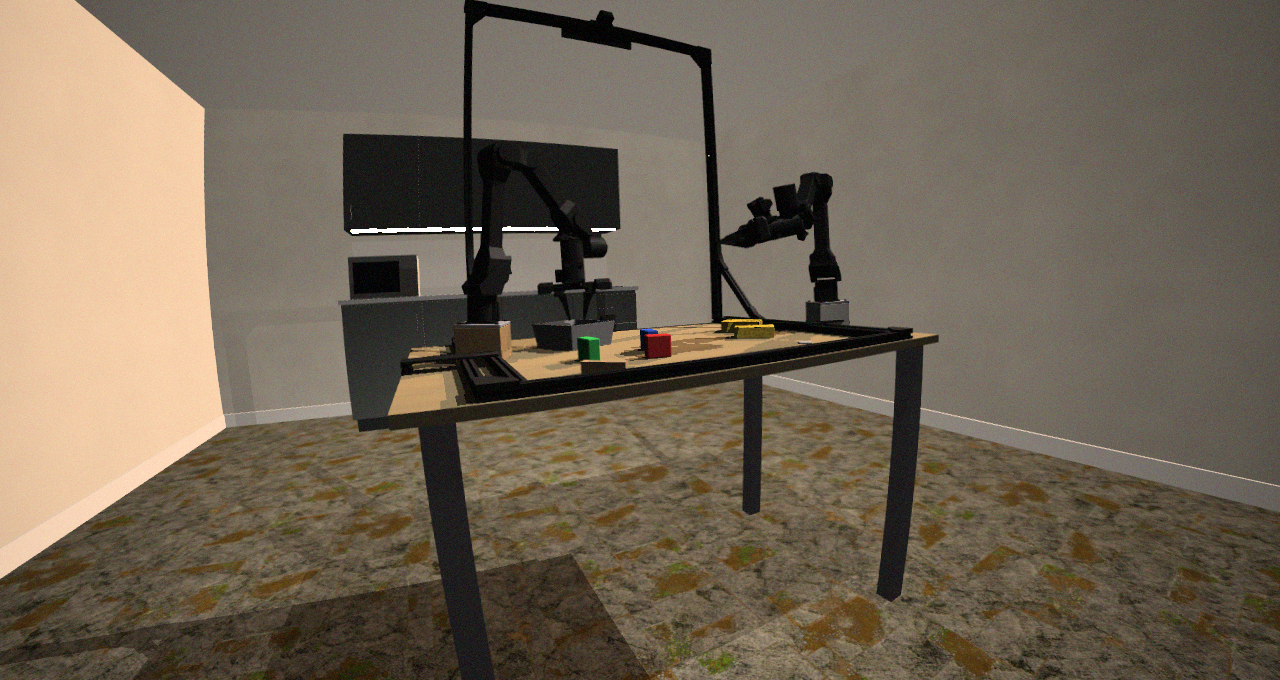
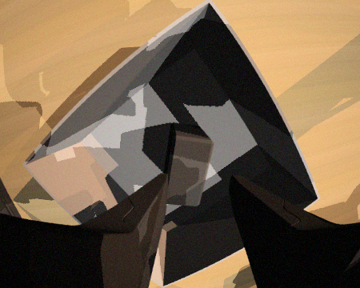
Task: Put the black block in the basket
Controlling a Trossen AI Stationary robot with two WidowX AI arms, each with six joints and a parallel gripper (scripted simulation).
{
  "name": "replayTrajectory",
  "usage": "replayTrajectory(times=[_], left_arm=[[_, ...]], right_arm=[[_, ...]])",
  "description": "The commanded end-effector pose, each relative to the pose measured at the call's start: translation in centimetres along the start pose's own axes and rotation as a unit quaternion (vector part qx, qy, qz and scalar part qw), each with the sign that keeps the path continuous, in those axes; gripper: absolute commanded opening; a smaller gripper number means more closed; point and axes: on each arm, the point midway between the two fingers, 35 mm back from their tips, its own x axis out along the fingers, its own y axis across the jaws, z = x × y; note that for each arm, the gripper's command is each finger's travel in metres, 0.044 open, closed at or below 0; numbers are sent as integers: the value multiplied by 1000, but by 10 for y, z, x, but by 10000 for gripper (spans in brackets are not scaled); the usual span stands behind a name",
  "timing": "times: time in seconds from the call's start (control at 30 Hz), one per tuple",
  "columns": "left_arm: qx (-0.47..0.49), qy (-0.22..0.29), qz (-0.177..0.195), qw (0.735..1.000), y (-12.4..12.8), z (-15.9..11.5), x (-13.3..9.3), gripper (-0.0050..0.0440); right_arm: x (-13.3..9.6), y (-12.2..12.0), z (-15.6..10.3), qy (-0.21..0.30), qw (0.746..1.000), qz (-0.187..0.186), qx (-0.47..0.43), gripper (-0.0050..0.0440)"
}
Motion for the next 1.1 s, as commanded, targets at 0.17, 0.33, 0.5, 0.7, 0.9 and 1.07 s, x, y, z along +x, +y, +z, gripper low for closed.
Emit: replayTrajectory(times=[0.17, 0.33, 0.5, 0.7, 0.9, 1.07], left_arm=[[3, -1, -2, 1000, 0, 1, 0, 400], [3, -1, -2, 1000, 0, 1, 0, 400], [3, -1, -2, 1000, 0, 1, 0, 400], [3, -1, -2, 1000, 0, 1, 0, 400], [3, -1, -2, 1000, 0, 1, 0, 400], [3, -1, -2, 1000, 0, 1, 0, 400]], right_arm=[[-34, 8, -6, 15, 1000, 17, 0, 173], [-34, 8, -6, 15, 1000, 17, 0, 173], [-34, 8, -6, 15, 1000, 17, 0, 245], [-34, 8, -6, 15, 1000, 17, 0, 365], [-34, 8, -6, 15, 1000, 17, 0, 400], [-34, 8, -6, 15, 1000, 17, 0, 400]])
